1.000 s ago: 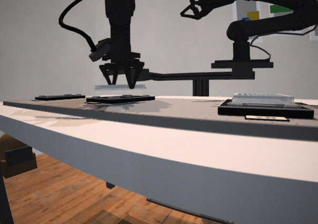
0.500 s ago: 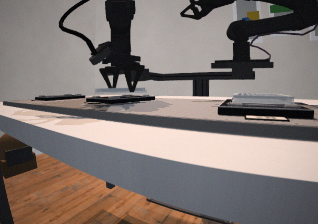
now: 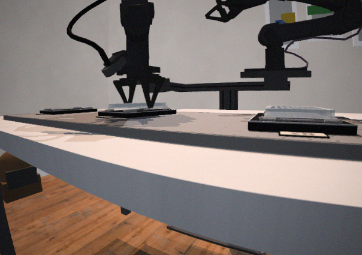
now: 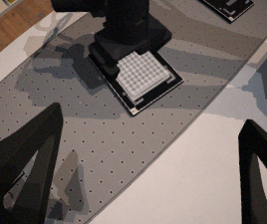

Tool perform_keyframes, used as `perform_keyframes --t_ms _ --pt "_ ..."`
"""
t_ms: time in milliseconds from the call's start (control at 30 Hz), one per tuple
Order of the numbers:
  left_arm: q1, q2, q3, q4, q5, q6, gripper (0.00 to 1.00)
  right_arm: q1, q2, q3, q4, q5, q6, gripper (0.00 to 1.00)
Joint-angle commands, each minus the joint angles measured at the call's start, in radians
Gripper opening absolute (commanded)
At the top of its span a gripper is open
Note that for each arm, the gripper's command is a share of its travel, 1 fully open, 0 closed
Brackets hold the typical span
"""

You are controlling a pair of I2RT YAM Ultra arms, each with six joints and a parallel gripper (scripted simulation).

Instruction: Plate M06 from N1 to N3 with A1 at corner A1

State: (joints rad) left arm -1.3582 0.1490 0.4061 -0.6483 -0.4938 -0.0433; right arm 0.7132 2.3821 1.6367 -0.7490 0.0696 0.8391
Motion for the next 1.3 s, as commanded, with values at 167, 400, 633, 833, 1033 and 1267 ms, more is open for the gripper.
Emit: perform_keyframes --t_ms 167,400,633,833,1033,1267 --pt "-0.009 -0.016 0.030 -0.011 -0.013 -0.007 1.00 0.012 0.003 0.039 -0.035 0.019 0.010 0.82" --pt "-0.009 -0.016 0.030 -0.011 -0.013 -0.007 1.00 0.012 -0.003 0.025 -0.041 0.019 0.008 0.82" --pt "-0.009 -0.016 0.030 -0.011 -0.013 -0.007 1.00 0.011 -0.034 0.000 -0.049 0.018 0.002 0.82" --pt "-0.009 -0.016 0.030 -0.011 -0.013 -0.007 1.00 0.011 -0.036 -0.001 -0.048 0.018 0.002 0.82" --pt "-0.009 -0.016 0.030 -0.011 -0.013 -0.007 1.00 0.005 -0.027 0.010 -0.036 0.010 0.002 0.82" --pt "-0.009 -0.016 0.030 -0.011 -0.013 -0.007 1.00 0.005 -0.027 0.010 -0.036 0.010 0.002 0.82"
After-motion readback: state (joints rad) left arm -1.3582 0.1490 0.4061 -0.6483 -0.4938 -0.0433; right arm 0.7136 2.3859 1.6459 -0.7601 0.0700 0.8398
